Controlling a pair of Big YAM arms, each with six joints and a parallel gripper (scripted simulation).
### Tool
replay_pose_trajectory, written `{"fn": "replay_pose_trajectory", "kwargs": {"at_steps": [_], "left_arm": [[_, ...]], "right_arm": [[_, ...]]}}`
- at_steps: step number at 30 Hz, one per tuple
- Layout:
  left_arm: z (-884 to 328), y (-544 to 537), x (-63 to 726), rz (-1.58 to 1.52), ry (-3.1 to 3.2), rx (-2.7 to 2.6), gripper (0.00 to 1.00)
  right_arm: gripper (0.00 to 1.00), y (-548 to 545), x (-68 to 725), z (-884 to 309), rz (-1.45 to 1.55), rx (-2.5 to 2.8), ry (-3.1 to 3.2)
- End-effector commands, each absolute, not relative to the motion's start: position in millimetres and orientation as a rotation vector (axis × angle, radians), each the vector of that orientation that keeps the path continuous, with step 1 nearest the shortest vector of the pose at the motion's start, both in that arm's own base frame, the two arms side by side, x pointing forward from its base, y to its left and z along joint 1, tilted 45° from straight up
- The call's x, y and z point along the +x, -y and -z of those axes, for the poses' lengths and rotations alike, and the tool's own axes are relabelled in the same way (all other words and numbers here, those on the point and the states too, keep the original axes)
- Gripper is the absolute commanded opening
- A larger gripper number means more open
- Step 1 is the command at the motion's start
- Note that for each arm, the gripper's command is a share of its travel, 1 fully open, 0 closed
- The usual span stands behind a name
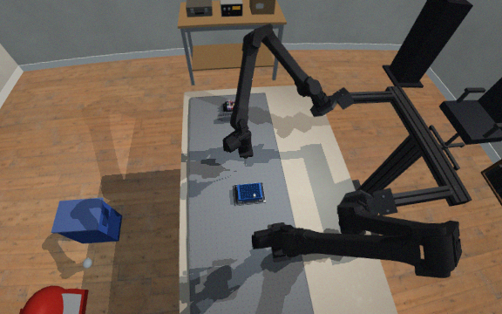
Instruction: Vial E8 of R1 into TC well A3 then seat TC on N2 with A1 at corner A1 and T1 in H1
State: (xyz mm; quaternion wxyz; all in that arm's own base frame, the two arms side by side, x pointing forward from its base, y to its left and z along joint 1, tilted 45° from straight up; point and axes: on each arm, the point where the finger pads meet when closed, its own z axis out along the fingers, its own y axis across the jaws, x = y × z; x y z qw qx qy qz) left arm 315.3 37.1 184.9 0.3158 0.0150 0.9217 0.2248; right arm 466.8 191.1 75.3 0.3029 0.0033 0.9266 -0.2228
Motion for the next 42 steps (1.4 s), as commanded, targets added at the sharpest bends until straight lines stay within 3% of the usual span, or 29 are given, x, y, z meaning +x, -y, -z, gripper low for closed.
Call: {"fn": "replay_pose_trajectory", "kwargs": {"at_steps": [1, 42], "left_arm": [[-194.1, -35.8, 318.8, -0.59, -2.413, 0.048, 1.0], [-194.1, -35.8, 318.8, -0.59, -2.413, 0.048, 1.0]], "right_arm": [[0.07, -184.6, 473.4, -90.7, 0.566, 0.021, -2.434], [0.07, -134.1, 472.9, -120.1, 0.571, 0.019, -2.433]]}}
